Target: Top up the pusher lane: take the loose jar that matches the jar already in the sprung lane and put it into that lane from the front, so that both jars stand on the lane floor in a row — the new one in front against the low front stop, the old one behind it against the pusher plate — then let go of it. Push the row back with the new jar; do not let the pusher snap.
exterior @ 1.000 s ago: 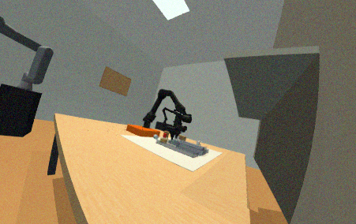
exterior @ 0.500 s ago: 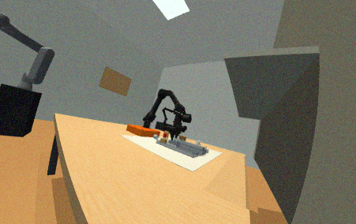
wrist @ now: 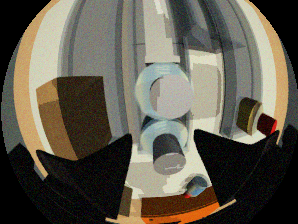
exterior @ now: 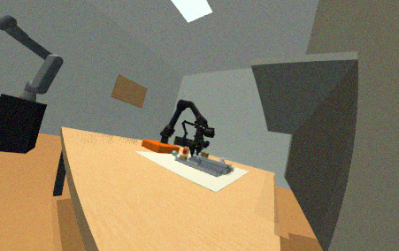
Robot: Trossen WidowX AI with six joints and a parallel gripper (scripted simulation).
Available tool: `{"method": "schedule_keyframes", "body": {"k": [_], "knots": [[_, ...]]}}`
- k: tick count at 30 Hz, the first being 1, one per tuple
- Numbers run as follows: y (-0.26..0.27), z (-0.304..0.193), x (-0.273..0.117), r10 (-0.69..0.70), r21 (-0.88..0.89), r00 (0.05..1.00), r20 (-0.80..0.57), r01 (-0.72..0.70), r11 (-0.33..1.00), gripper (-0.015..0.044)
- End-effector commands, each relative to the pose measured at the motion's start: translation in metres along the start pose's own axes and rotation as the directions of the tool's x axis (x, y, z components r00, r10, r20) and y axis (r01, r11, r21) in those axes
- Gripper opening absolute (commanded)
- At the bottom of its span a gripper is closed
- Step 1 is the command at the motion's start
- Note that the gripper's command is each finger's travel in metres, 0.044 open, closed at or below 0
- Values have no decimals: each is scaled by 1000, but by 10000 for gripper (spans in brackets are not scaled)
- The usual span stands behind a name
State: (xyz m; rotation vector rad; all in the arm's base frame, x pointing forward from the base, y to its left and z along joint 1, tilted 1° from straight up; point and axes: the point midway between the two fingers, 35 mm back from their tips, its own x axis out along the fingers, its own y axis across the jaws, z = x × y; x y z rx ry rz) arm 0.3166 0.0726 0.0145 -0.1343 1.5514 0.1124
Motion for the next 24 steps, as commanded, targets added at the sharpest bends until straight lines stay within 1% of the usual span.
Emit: {"method": "schedule_keyframes", "body": {"k": [1, 4, 11, 24], "knots": [[0, 2, -9, 0, 1, 1000, 6, 0, 1000, 293], [0, 1, -18, 0, 1, 1000, 6, 0, 1000, 293], [0, -2, -20, 0, 1, 1000, 5, 0, 1000, 293], [1, -46, -21, 0, 0, 1000, 2, 0, 1000, 293]]}}
